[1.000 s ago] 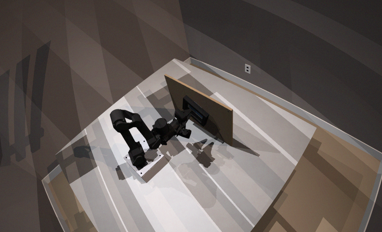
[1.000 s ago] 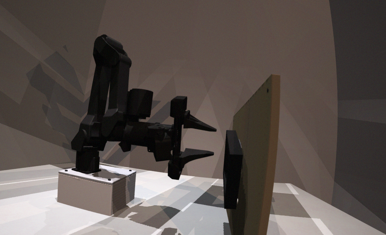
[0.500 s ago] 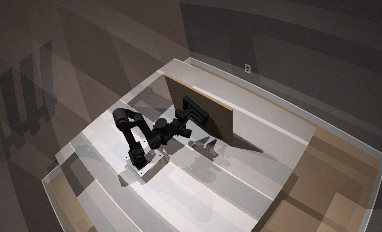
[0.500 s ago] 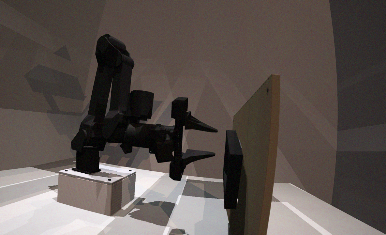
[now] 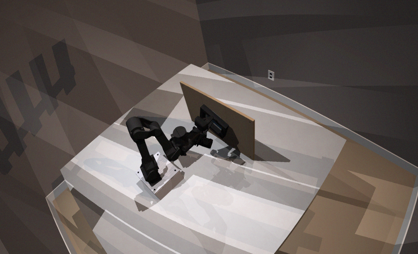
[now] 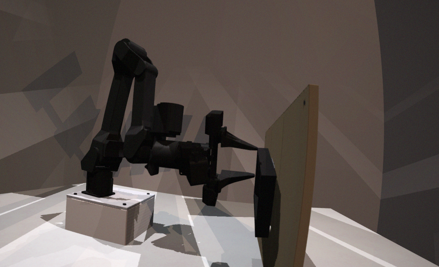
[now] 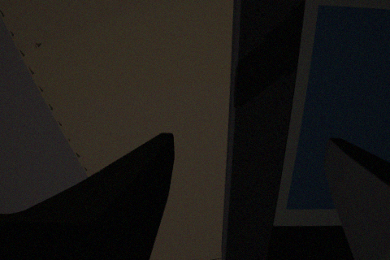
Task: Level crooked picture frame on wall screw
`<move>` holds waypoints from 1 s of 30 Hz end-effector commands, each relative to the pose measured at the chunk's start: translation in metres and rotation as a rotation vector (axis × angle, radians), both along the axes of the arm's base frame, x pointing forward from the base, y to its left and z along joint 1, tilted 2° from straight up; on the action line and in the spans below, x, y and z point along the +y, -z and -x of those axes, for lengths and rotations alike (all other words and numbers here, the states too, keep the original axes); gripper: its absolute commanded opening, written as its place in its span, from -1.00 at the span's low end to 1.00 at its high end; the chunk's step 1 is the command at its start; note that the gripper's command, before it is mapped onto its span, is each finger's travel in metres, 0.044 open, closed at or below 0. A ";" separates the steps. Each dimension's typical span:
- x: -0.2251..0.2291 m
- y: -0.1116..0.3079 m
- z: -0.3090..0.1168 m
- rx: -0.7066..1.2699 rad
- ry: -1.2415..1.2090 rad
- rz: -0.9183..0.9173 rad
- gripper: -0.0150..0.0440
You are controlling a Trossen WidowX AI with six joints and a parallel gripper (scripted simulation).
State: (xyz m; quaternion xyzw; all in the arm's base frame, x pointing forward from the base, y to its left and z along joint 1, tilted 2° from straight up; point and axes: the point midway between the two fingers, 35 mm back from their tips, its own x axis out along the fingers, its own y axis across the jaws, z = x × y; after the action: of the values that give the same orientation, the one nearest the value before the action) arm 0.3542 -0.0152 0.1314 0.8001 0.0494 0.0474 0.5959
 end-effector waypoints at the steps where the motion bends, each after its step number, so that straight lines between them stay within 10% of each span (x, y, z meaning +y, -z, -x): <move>1: 0.001 0.001 -0.006 0.005 0.002 -0.005 0.39; 30: 0.003 0.001 -0.020 0.004 0.002 -0.005 0.39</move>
State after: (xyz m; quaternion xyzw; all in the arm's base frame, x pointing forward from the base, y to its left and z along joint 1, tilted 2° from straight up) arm 0.3736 -0.0112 0.1312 0.8002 0.0503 0.0481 0.5956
